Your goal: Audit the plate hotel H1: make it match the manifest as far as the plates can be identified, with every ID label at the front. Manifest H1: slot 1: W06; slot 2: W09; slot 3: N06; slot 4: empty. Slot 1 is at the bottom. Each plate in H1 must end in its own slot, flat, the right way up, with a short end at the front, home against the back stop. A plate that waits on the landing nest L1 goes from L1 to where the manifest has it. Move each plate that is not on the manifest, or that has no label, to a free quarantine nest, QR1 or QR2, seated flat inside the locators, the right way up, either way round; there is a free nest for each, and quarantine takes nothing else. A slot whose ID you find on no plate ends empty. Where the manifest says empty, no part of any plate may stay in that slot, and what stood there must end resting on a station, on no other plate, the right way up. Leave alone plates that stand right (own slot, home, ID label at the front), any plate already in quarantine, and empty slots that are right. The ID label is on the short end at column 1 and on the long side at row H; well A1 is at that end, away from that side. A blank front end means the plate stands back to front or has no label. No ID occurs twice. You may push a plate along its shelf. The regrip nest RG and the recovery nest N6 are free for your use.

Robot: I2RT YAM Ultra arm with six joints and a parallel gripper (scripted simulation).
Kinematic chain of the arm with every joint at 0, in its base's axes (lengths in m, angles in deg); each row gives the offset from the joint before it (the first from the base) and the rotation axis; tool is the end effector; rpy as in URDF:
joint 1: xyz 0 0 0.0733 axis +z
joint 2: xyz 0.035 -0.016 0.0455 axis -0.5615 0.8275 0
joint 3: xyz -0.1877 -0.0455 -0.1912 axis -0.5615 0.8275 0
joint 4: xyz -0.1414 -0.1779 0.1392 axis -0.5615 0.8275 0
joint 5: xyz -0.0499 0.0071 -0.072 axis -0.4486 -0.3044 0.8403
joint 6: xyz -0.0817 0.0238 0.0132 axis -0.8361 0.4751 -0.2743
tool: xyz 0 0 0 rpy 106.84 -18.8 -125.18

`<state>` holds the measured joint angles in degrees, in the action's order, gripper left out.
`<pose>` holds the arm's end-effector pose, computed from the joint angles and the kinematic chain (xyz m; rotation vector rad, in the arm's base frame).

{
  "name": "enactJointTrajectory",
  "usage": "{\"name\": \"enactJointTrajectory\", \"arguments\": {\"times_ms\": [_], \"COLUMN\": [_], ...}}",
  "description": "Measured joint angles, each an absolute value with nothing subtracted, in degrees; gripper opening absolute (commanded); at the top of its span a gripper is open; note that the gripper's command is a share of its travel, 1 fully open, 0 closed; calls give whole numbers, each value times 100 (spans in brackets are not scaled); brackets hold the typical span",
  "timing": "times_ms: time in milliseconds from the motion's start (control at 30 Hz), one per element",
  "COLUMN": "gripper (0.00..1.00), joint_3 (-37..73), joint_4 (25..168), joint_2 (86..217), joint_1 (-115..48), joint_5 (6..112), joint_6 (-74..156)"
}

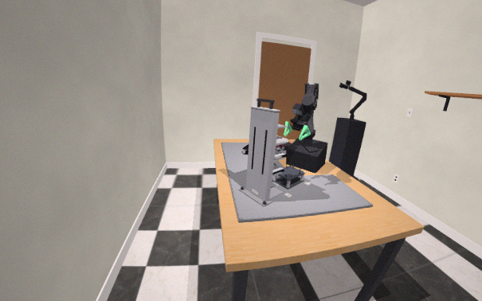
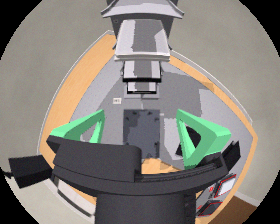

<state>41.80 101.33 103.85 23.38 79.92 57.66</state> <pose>0.1569 0.1993 0.2679 -0.5625 2.0735 0.3751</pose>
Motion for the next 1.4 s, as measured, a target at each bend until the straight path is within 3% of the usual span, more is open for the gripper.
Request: {"name": "enactJointTrajectory", "arguments": {"times_ms": [1400], "gripper": [100], "joint_3": [5325], "joint_4": [8527], "joint_2": [10938], "joint_1": [2242], "joint_5": [7973], "joint_6": [5726]}}
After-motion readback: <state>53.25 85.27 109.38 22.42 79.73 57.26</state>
